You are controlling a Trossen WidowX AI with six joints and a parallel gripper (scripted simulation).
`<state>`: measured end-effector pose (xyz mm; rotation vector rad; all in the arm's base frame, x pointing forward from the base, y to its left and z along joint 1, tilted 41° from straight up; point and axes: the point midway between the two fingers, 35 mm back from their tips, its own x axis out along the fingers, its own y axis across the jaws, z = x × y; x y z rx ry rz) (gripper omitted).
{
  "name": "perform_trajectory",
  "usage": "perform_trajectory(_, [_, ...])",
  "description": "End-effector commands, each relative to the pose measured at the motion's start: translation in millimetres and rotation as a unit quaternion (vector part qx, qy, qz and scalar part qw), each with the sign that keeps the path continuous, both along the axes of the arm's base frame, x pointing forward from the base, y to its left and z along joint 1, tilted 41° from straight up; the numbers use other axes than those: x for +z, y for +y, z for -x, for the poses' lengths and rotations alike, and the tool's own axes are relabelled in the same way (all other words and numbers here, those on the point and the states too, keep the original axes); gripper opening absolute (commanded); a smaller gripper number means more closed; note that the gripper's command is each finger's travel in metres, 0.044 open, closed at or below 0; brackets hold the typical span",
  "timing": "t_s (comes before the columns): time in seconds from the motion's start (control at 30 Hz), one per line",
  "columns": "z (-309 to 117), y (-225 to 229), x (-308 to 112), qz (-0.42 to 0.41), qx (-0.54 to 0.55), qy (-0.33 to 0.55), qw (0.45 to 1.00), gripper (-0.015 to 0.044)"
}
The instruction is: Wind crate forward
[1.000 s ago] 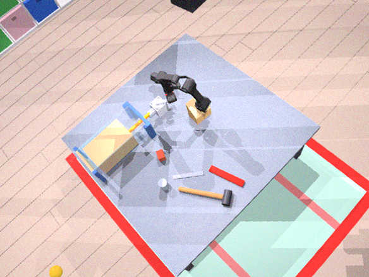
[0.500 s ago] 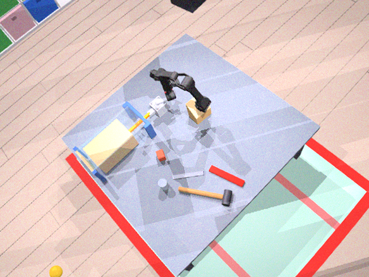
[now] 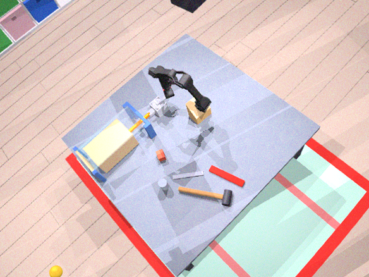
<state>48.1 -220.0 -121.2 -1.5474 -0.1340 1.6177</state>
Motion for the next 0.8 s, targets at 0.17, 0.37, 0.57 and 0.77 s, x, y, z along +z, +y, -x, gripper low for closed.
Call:
perform_trajectory(0.17, [1.2, -13.4, -13.0, 0.007, 0.002, -0.001, 1.000, 0.0000])
perform_trajectory(0.37, [1.3, -20.3, -18.5, 0.007, 0.002, -0.001, 1.000, 0.0000])
perform_trajectory(0.57, [-2.3, -39.6, -32.9, 0.008, 0.002, -0.001, 1.000, 0.0000])
perform_trajectory(0.77, [-5.4, -47.4, -38.3, 0.008, 0.002, -0.001, 1.000, 0.0000])
